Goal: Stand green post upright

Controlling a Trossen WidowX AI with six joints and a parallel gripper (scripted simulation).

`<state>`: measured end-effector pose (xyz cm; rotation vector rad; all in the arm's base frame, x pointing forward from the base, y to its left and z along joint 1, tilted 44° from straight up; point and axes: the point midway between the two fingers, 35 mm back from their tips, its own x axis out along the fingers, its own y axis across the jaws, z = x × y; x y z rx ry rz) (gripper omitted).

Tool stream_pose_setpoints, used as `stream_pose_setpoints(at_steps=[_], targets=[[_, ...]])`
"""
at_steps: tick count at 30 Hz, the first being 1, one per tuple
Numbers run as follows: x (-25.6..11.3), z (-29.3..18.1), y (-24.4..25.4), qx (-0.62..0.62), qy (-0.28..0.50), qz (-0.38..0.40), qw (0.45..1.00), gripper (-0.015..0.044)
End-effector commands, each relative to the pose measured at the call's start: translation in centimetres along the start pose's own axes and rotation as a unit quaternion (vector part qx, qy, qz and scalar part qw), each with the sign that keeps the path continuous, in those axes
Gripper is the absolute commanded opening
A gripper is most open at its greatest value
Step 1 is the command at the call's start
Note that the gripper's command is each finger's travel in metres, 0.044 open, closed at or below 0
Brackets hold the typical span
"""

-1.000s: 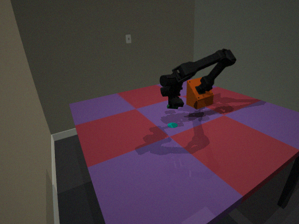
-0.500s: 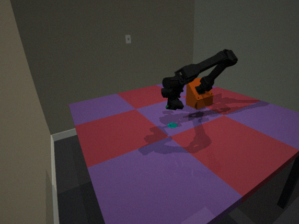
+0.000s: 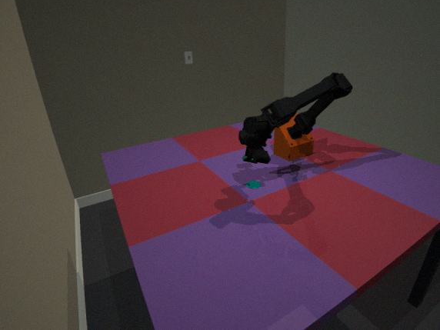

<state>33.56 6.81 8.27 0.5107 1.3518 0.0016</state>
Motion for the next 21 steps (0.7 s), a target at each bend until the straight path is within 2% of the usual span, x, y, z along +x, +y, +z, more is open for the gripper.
stream_pose_setpoints(at_steps=[1, 21], targets=[[-0.18, 0.09, 0.05, 0.0, -0.019, -0.006, 1.0, 0.0023], [0.13, 0.22, 0.25, 0.0, -0.083, -0.026, 0.996, 0.0023]])
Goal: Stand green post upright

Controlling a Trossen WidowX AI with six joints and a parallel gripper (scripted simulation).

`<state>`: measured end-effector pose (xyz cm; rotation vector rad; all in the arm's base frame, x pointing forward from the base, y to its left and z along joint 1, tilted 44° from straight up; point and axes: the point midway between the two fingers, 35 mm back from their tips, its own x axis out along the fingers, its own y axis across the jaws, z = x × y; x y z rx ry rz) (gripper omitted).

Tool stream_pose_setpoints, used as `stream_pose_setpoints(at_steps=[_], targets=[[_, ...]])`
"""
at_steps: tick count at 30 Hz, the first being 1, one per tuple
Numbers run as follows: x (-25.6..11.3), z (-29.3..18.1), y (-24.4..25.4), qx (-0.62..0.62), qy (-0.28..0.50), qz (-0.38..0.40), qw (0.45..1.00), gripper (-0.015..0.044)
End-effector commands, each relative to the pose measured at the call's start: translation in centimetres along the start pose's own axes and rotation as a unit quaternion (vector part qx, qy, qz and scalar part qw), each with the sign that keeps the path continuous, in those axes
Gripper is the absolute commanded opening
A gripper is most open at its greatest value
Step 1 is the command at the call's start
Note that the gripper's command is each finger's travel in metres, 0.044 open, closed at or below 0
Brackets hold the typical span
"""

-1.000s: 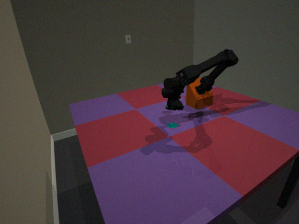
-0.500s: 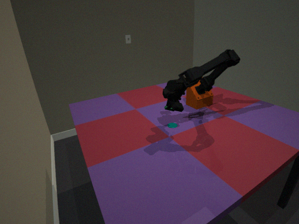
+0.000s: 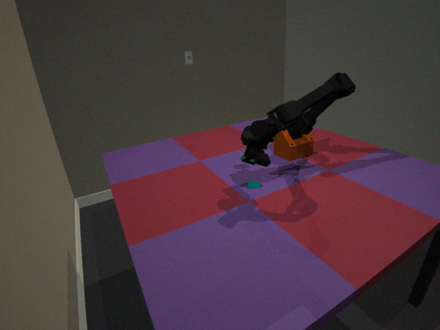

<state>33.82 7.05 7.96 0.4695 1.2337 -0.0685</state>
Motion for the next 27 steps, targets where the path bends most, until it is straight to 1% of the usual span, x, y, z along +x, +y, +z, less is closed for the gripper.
stream_pose_setpoints(at_steps=[1, 27], targets=[[-0.26, 0.15, 0.07, 0.002, -0.02, -0.003, 1.0, 0.0023], [-0.36, 0.27, 0.46, 0.013, -0.107, -0.015, 0.994, 0.0023]])
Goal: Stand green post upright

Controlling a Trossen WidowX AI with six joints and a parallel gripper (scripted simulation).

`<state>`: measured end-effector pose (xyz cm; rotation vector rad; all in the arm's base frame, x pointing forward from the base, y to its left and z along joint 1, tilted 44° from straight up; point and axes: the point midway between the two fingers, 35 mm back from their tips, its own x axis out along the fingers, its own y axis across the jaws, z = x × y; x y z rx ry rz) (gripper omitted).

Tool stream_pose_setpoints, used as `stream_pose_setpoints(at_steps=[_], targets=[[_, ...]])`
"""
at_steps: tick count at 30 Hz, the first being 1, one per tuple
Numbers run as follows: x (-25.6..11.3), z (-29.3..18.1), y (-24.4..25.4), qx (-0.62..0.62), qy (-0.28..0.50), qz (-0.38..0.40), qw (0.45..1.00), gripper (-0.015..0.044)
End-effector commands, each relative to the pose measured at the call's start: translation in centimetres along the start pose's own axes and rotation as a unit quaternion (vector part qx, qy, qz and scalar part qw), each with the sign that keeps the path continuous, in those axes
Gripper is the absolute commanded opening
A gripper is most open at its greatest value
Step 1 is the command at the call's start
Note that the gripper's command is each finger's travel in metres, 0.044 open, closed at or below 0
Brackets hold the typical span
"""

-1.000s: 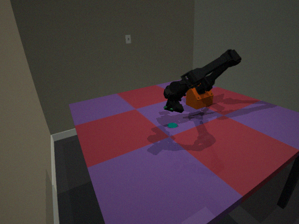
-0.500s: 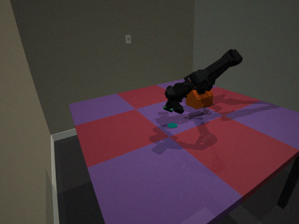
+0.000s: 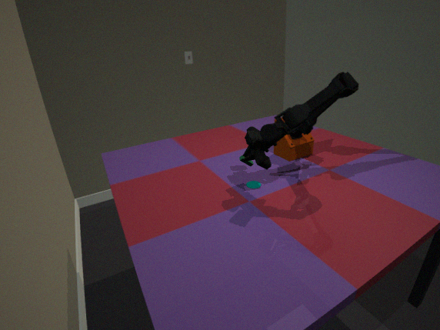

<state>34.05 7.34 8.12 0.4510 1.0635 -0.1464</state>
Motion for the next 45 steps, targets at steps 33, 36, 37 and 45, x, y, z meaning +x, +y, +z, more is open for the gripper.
stream_pose_setpoints(at_steps=[33, 36, 37, 45], targets=[[-1.2, 0.3, 0.6, 0.037, -0.129, 0.005, 0.991, 0.0023], [-1.4, 0.3, 0.6, 0.041, -0.14, 0.007, 0.989, 0.0023], [-1.4, 0.3, 0.6, 0.042, -0.143, 0.007, 0.989, 0.0023], [-1.8, 0.3, 0.7, 0.054, -0.169, 0.012, 0.984, 0.0023]])
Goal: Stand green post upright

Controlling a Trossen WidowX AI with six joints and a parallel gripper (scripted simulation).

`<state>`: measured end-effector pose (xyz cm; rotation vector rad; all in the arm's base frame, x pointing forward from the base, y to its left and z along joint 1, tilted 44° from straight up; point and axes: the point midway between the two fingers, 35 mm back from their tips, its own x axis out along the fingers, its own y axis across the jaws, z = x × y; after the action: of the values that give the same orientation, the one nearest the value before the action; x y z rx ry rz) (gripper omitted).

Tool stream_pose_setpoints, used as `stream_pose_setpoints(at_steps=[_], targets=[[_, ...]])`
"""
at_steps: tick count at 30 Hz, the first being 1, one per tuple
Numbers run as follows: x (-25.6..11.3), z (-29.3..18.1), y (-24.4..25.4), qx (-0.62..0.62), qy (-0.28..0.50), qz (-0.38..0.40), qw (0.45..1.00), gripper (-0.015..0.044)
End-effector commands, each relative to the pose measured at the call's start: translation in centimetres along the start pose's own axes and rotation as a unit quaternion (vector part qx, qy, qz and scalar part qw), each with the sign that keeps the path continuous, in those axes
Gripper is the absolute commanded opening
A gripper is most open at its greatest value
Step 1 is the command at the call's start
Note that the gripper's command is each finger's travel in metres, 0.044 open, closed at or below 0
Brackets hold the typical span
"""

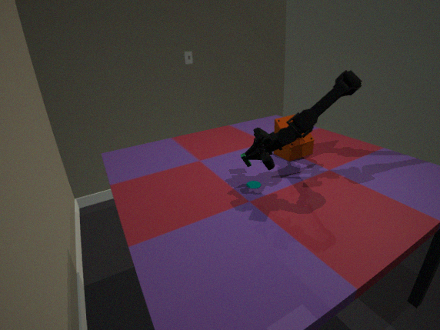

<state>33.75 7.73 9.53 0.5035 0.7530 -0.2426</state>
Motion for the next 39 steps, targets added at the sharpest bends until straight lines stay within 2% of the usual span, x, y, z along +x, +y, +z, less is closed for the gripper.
stream_pose_setpoints(at_steps=[1, 39], targets=[[-0.4, 0.3, 0.1, 0.01, -0.02, 0.004, 1.0, 0.0023], [-2.8, 0.7, 0.1, 0.086, -0.139, 0.039, 0.986, 0.0023]])
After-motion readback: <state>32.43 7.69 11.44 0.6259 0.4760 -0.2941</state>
